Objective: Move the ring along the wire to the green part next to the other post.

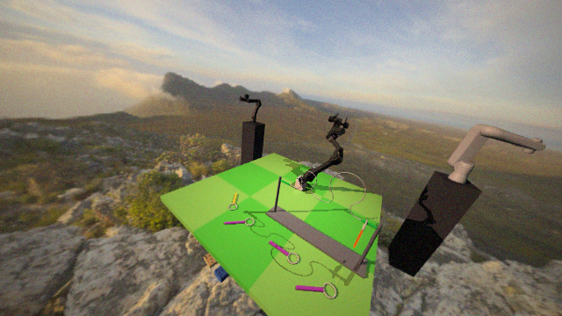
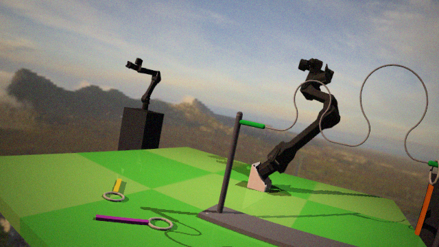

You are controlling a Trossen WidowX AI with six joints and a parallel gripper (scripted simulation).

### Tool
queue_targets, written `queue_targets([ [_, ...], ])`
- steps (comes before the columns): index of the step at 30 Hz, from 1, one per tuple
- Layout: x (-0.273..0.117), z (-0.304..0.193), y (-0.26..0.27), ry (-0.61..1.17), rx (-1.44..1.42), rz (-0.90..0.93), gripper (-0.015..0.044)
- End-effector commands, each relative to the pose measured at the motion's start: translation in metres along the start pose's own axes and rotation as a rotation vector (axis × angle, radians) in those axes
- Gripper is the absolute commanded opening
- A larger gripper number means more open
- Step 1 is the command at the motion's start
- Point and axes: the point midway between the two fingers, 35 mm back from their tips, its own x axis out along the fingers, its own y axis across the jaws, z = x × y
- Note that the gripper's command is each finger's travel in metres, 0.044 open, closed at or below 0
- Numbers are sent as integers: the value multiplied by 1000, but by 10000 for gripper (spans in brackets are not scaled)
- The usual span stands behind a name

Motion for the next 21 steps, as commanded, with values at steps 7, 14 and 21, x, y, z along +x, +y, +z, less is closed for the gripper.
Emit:
queue_targets([
  [7, -8, 40, 33, -42, 135, 58, 216],
  [14, -31, 111, 81, -104, 371, 170, 160],
  [21, -67, 183, 116, -151, 602, 294, 160],
])
